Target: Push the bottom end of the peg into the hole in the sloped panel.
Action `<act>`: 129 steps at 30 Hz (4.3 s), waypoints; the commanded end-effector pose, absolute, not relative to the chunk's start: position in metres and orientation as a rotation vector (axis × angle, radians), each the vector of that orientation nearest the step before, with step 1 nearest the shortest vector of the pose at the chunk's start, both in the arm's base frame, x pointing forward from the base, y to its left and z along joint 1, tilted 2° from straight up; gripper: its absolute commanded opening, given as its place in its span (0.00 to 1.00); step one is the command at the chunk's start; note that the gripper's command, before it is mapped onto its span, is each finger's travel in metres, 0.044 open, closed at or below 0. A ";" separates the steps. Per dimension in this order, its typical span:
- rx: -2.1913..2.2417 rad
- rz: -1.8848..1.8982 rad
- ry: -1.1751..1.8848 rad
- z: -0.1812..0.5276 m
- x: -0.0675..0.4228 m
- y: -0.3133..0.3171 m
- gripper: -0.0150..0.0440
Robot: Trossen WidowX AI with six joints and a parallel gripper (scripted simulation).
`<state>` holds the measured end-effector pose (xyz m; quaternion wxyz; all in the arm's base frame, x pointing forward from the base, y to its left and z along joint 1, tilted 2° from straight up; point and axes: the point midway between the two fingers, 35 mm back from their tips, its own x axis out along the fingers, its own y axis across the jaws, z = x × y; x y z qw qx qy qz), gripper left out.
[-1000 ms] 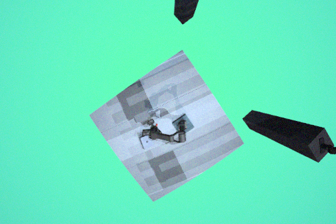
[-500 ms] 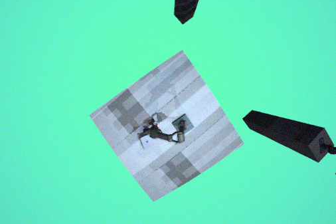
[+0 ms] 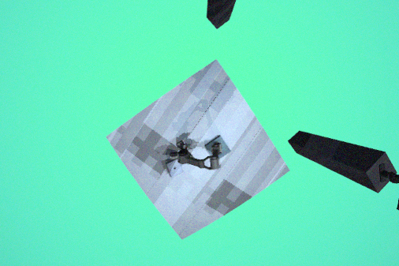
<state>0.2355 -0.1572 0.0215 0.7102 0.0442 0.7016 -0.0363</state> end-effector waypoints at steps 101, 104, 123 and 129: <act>-0.439 0.135 1.278 0.144 0.304 -0.108 0.25; -0.465 0.145 1.261 0.147 0.307 -0.104 0.25; -0.623 0.205 1.145 0.165 0.325 -0.080 0.25; -0.664 0.220 1.112 0.170 0.329 -0.073 0.25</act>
